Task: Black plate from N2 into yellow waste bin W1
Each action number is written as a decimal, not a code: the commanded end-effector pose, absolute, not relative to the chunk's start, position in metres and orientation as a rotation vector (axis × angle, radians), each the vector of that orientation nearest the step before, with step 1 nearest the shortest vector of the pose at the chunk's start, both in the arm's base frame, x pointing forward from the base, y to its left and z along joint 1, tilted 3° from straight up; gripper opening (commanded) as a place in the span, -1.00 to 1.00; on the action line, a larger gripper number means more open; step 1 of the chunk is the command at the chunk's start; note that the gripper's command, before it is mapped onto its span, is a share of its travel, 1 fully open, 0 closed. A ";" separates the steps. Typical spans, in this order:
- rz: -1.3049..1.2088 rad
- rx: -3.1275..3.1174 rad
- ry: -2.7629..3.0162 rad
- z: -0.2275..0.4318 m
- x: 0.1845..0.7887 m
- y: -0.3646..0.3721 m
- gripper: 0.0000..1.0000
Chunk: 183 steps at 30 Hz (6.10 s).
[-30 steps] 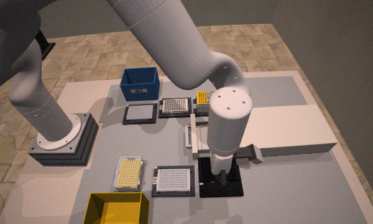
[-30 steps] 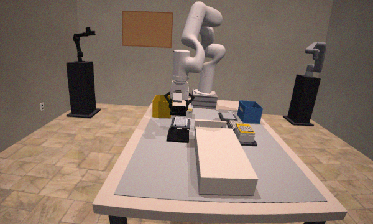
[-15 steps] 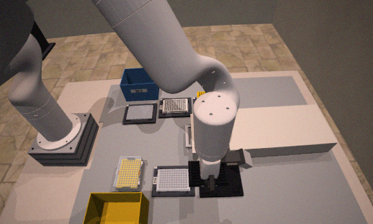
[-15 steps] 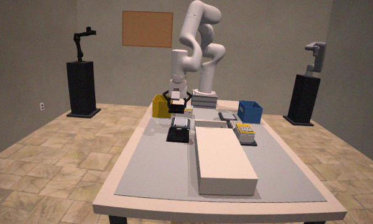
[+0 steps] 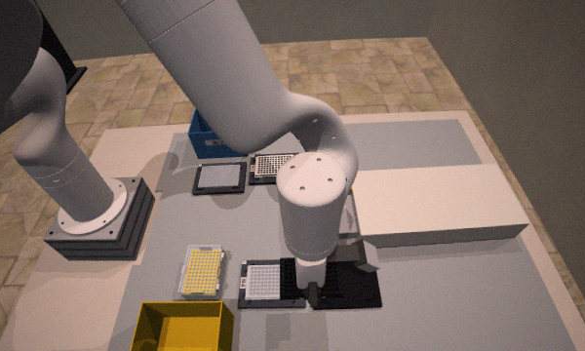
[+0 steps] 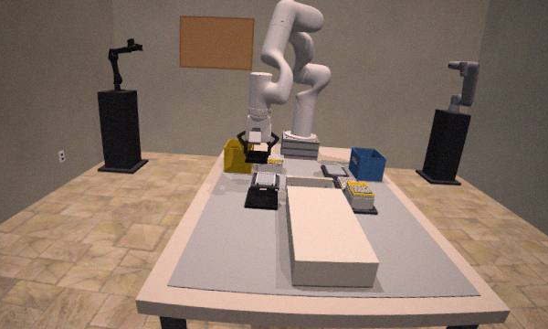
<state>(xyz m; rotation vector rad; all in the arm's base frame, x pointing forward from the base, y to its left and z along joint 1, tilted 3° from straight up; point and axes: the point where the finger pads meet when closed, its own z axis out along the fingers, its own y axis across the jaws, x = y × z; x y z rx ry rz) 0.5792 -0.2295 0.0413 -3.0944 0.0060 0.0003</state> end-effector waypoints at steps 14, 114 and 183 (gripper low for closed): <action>-0.004 -3.095 0.006 0.042 0.541 -0.244 -1.00; -0.003 -3.096 0.006 0.037 0.320 -0.325 -1.00; -0.003 -3.095 0.006 0.052 0.325 -0.286 1.00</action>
